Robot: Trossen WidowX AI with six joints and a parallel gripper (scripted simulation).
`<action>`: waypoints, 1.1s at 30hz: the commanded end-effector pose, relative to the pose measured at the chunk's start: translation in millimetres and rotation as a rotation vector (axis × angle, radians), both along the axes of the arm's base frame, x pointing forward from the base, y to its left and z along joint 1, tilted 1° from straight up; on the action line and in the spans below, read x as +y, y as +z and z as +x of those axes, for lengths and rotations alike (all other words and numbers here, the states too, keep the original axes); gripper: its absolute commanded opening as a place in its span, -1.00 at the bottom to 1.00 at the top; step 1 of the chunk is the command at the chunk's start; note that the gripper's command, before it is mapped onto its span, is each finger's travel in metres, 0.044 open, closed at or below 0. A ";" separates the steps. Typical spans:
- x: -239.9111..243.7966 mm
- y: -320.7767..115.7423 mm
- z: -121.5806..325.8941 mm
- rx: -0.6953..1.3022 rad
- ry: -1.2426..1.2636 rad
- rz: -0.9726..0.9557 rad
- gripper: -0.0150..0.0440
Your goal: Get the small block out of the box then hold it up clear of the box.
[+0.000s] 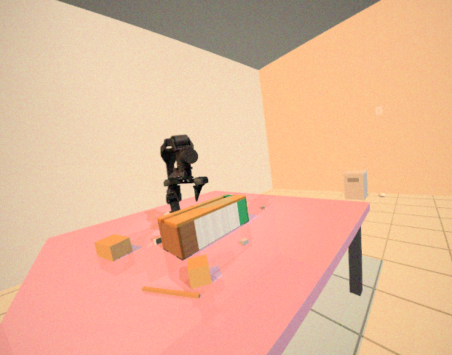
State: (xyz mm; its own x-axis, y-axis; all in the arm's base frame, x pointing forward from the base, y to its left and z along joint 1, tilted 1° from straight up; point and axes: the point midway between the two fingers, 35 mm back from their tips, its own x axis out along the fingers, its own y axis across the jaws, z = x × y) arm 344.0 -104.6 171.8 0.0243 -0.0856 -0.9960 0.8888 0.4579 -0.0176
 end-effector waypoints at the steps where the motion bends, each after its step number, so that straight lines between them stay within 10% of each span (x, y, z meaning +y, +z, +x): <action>1: 28.9 -3.5 -4.2 0.085 0.559 -0.061 0.86; 10: 77.8 -7.1 -15.0 0.296 1.626 -0.148 0.86; 22: 114.4 -9.2 -28.6 0.537 2.458 -0.180 0.86; 33: 118.6 -9.4 -30.5 0.586 2.614 -0.173 0.86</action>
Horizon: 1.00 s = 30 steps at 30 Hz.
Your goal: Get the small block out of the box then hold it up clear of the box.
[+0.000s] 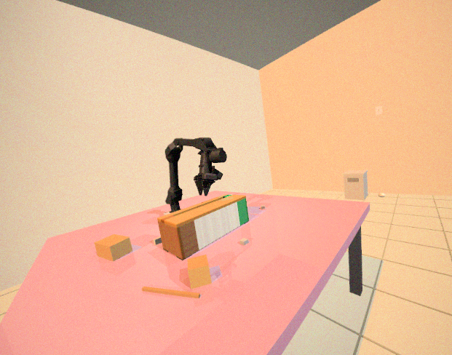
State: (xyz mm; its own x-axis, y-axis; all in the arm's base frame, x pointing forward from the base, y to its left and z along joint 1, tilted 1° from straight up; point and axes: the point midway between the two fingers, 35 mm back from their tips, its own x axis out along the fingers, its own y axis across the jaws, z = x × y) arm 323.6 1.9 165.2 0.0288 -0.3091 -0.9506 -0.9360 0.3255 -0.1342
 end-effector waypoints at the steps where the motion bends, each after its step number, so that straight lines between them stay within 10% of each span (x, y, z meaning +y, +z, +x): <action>1: 12.1 -2.8 -10.2 0.110 0.347 -0.057 0.86; 30: 13.5 -31.4 -6.6 0.109 0.347 -0.056 0.86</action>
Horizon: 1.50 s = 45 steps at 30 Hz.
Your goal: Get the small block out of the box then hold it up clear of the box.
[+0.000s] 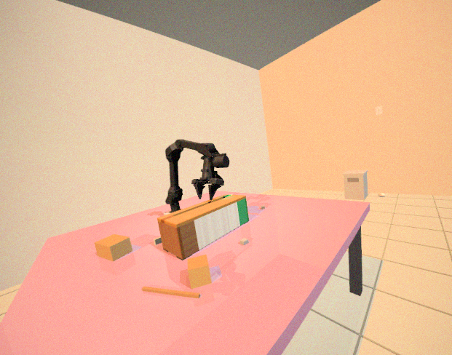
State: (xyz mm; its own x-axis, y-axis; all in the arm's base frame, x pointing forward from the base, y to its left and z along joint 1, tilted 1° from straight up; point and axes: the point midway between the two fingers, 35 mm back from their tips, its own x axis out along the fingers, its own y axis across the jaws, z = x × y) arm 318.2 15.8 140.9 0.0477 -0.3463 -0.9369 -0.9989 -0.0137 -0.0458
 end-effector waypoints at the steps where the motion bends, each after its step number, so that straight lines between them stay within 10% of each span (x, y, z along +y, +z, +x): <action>1: -0.3 -8.8 -1.0 0.010 0.005 -0.004 0.86; 45: -25.8 -50.6 -0.7 0.007 0.003 -0.004 0.86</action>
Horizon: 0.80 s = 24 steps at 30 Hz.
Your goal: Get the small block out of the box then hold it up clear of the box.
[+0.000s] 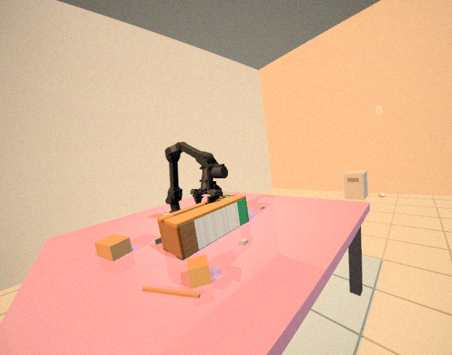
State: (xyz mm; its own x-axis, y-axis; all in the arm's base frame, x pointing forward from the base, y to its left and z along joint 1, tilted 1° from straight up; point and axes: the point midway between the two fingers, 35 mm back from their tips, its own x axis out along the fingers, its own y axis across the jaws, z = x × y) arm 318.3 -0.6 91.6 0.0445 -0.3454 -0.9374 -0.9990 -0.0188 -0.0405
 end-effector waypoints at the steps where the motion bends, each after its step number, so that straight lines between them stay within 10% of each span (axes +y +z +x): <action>1: -12.0 -1.2 -0.7 0.002 -0.002 -0.005 0.86; 24: -59.2 -0.2 -0.3 0.002 -0.003 -0.010 0.86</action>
State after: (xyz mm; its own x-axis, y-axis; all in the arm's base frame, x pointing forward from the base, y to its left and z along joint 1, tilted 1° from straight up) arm 318.8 -60.5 92.2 0.0420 -0.3527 -0.9348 -0.9991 -0.0116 -0.0405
